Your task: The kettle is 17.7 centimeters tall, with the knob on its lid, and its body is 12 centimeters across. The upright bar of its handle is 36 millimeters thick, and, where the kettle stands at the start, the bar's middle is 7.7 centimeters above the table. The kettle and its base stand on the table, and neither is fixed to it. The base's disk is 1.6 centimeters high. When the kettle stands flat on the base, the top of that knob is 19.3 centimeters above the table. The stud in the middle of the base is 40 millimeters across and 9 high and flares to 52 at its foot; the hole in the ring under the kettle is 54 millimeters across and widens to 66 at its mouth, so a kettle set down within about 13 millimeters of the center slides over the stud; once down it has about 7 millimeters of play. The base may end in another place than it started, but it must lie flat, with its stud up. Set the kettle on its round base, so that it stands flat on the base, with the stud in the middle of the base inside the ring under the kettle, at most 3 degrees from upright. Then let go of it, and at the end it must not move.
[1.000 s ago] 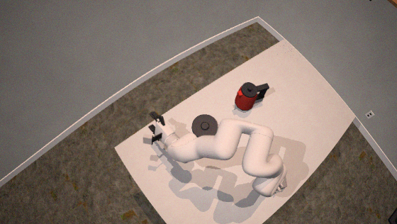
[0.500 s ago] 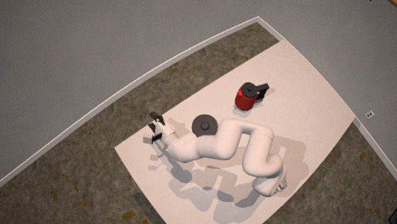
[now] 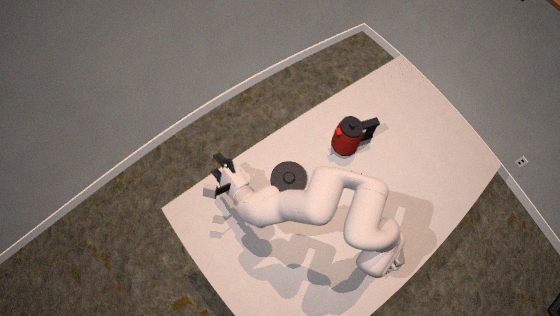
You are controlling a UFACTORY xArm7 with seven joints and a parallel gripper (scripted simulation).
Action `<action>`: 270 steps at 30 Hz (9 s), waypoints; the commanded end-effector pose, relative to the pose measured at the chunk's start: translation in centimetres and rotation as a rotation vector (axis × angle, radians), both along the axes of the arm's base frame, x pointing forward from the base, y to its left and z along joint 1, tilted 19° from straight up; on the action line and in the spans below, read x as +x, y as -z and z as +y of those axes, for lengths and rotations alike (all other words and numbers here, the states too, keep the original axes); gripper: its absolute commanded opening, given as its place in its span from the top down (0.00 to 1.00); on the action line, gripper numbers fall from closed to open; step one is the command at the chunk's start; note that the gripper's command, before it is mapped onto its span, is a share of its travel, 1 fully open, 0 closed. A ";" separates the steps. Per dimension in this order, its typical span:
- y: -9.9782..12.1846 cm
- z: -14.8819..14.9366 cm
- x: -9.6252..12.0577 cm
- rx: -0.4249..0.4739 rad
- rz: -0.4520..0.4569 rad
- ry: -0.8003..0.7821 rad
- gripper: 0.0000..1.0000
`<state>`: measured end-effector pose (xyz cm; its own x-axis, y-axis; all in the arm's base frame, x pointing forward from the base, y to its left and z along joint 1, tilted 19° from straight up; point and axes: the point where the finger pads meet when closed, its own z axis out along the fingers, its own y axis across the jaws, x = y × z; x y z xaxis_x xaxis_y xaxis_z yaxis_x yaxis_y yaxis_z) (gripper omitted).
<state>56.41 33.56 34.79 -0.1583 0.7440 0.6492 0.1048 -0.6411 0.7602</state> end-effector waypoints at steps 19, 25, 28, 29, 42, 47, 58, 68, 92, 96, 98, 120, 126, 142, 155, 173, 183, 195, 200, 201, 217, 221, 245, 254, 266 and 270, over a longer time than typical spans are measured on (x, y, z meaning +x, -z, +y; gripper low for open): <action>-2.5 -8.3 1.9 0.108 0.009 0.229 0.19; -3.1 -11.0 2.2 0.143 0.013 0.302 0.19; -3.5 -13.2 2.3 0.172 0.017 0.362 0.19; -3.6 -14.0 2.3 0.182 0.019 0.383 0.19; -4.8 -23.7 1.4 0.315 0.039 0.643 0.19; -5.0 -28.4 0.2 0.388 0.053 0.777 0.19; -4.7 -36.7 -3.5 0.539 0.088 1.029 0.19; -3.0 -44.3 -9.5 0.737 0.149 1.311 0.19; 2.6 -50.2 -22.8 1.215 0.357 1.772 0.19; 3.6 -50.0 -25.0 1.318 0.412 1.835 0.19; 4.1 -49.7 -25.9 1.369 0.441 1.862 0.19; 6.7 -44.7 -31.7 1.843 0.739 1.969 0.19; 6.7 -43.6 -32.2 1.920 0.793 1.963 0.19; 6.3 -40.6 -33.0 2.121 0.944 1.913 0.19; 5.8 -39.1 -33.2 2.214 1.018 1.871 0.19; 5.6 -38.7 -33.2 2.240 1.039 1.857 0.19; 5.7 -38.9 -33.1 2.240 1.039 1.857 0.19; 6.0 -40.6 -31.3 2.240 1.039 1.857 0.19; 6.3 -42.5 -29.5 2.240 1.039 1.857 0.19; 6.4 -43.0 -29.0 2.240 1.039 1.857 0.19; 7.8 -51.2 -20.8 2.240 1.039 1.857 0.19; 8.2 -53.8 -18.2 2.240 1.039 1.857 0.19; 9.8 -61.1 -10.8 2.240 1.039 1.857 0.19; 10.8 -60.8 -10.6 2.240 1.039 1.857 0.19; 10.8 -60.8 -10.6 2.240 1.039 1.857 0.19; 10.8 -60.8 -10.6 2.240 1.039 1.857 0.19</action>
<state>45.78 -27.14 23.76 -0.1759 -0.9332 -0.3133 -0.9765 0.2057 -0.0645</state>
